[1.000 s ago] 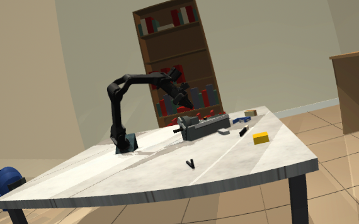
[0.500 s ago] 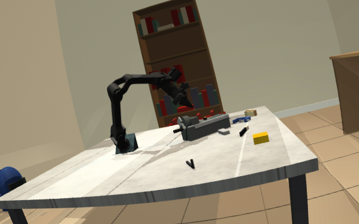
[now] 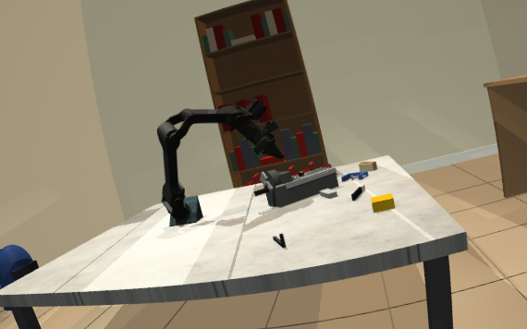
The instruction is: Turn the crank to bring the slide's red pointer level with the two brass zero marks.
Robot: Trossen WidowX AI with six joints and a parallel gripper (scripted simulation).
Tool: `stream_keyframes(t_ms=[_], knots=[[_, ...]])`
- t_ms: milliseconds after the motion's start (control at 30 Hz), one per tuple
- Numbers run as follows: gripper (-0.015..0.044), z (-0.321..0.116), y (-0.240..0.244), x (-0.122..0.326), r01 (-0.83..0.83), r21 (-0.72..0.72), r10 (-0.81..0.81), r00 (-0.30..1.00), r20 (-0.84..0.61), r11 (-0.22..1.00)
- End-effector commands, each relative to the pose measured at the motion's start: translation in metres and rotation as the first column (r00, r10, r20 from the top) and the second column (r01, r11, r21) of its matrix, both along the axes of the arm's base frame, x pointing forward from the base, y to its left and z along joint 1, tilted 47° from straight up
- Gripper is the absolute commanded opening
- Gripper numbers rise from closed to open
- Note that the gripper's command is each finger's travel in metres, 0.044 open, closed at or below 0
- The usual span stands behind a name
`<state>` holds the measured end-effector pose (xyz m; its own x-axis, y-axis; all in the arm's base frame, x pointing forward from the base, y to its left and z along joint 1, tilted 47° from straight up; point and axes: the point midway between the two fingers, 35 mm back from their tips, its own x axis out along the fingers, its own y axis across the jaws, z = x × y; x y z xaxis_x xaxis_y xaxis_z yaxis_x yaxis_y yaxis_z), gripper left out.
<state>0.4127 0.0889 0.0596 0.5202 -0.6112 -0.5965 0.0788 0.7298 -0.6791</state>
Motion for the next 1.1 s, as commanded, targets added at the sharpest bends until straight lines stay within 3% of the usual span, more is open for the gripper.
stream_keyframes(t_ms=[0,333,400,933,1067], knots=[[0.0157,0.0001,0.0,0.0,0.0,0.0,0.0,1.0,0.0,1.0],[0.042,0.0001,0.0,0.0,0.0,0.0,0.0,1.0,0.0,1.0],[0.044,0.0001,0.0,0.0,0.0,0.0,0.0,1.0,0.0,1.0],[0.002,0.0001,0.0,0.0,0.0,0.0,0.0,1.0,0.0,1.0],[0.0,0.0001,0.0,0.0,0.0,0.0,0.0,1.0,0.0,1.0]])
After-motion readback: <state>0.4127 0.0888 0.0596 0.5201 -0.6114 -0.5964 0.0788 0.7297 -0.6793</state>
